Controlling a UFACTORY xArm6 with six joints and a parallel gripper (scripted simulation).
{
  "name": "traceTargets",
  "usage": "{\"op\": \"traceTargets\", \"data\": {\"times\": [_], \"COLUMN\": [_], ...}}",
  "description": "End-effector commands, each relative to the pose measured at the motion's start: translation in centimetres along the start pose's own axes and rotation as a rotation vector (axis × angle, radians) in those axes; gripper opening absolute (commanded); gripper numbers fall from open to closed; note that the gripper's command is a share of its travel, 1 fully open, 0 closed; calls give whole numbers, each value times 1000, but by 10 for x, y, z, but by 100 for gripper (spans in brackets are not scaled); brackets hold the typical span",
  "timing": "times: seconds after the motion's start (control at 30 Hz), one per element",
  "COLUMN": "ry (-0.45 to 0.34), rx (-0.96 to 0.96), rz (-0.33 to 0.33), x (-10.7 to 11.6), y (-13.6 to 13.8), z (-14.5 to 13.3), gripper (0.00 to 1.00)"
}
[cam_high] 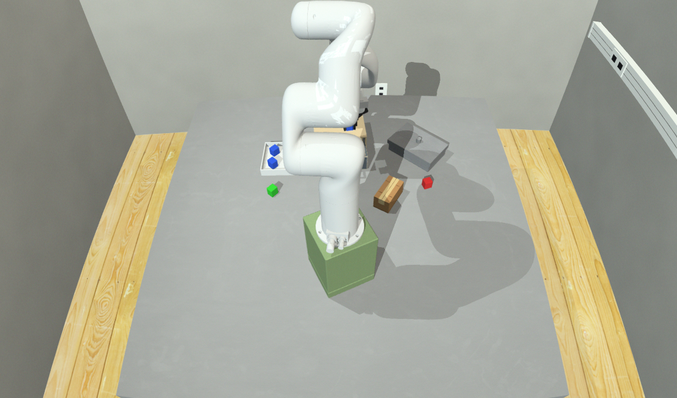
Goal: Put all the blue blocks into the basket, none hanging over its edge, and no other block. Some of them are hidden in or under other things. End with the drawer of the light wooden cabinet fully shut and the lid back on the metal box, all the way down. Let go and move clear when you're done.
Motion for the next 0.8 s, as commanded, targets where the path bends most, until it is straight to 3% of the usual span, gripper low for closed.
{"op": "traceTargets", "data": {"times": [0.0,0.23,0.33,0.73,0.77], "ry": [-4,-4,-4,-2,-2], "rx": [0,-28,-99,-639,-639], "rz": [0,0,0,-9,-9], "x": [3,3,3,3,3], "y": [0,6,22,154,154], "z": [-1,-2,-4,5,5], "gripper": [0,0,0,0,0]}}
Point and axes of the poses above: the point where the finger pads meet when closed, its own x axis back along the fingers, its own y axis across the jaws, z = x × y, the point moved 2 cm from there along x, back along the fingers, and after that the axes turned 9 degrees about -x, right-handed, at the moved point
